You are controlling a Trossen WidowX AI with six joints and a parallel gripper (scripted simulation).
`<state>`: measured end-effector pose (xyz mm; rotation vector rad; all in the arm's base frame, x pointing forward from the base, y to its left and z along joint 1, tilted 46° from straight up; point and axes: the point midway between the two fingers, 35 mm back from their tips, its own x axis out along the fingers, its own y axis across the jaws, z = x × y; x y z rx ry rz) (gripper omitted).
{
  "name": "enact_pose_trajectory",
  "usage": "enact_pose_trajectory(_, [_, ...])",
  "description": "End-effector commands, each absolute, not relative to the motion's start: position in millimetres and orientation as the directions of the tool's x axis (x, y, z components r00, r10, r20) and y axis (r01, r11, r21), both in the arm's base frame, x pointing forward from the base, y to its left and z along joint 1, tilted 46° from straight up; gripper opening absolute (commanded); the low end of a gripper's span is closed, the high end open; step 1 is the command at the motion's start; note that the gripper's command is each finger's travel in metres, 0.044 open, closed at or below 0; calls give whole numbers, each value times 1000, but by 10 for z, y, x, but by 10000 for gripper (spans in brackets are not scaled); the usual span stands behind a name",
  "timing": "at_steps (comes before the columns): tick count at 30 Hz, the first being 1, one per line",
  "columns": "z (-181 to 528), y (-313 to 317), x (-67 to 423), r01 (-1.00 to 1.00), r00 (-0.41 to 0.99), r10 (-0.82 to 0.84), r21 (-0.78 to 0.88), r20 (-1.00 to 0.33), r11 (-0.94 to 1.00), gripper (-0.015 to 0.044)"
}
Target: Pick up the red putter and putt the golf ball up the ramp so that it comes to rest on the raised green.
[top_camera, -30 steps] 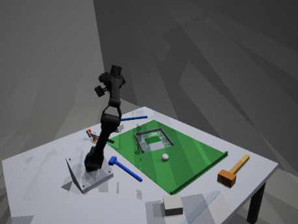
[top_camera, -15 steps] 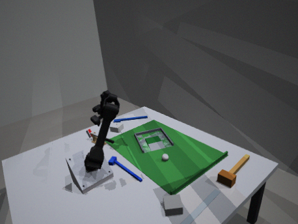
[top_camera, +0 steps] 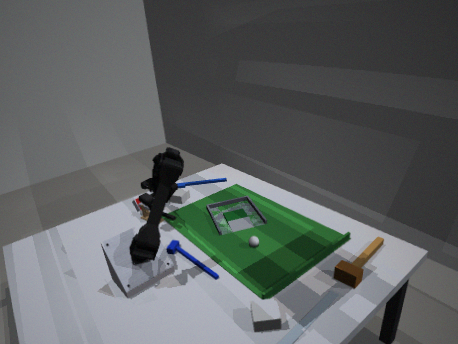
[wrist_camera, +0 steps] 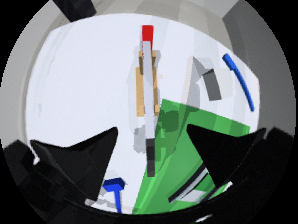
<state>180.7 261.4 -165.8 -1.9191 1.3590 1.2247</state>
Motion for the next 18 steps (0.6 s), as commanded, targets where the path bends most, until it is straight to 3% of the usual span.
enact_pose_trajectory(1, [-1759, 2486, 1826, -915, 101, -494, 114, -863, -387, 440])
enact_pose_trajectory(18, [-1965, 2290, 1888, -915, 102, -495, 114, -863, -387, 440])
